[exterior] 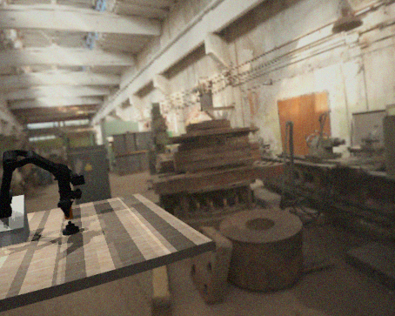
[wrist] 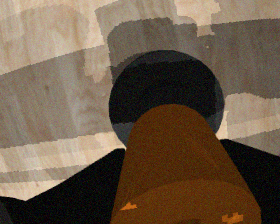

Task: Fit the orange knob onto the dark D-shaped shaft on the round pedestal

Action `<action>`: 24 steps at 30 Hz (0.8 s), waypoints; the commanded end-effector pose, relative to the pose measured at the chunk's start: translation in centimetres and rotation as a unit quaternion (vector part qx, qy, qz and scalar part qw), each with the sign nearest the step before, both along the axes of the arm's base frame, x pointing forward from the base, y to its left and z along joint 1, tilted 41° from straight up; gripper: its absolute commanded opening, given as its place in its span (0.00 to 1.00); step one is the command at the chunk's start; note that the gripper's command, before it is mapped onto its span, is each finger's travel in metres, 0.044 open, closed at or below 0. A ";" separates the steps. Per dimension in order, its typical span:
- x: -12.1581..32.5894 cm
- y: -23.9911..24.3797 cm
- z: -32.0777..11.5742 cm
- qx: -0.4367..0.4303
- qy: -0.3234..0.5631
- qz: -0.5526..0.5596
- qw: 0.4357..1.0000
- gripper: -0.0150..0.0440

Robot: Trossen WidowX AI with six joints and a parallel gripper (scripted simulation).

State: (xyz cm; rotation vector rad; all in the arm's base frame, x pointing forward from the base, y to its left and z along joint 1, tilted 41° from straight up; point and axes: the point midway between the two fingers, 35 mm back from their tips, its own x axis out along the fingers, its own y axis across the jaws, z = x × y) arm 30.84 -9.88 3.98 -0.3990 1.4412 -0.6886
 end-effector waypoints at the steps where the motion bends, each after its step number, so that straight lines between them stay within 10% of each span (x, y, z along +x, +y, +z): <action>1: -0.1 -0.8 -0.7 -0.003 0.001 0.001 1.000 0.25; 24: -0.1 -1.3 -1.1 -0.004 -0.001 -0.002 1.000 0.25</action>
